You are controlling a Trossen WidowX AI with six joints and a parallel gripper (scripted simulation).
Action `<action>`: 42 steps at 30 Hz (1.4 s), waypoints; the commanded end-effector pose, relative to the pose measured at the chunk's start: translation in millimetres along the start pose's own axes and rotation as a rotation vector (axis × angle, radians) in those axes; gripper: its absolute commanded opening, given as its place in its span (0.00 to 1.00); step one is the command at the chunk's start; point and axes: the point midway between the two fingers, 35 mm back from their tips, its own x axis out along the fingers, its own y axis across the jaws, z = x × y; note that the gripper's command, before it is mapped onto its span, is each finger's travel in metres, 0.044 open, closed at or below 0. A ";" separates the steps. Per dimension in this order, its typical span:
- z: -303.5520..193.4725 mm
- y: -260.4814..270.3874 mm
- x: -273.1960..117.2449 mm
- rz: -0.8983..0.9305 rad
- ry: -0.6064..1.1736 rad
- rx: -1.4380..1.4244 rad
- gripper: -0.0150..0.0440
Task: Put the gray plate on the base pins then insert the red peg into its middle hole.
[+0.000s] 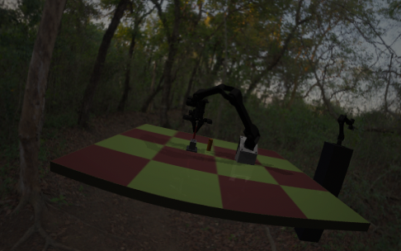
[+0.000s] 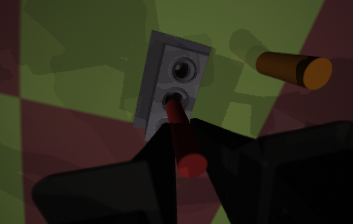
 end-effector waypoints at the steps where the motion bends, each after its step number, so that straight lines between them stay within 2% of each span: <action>1: 0.6 -0.4 -0.2 -0.003 -0.002 -0.004 0.25; 42: 0.0 -3.5 -0.2 0.000 0.000 -0.001 0.25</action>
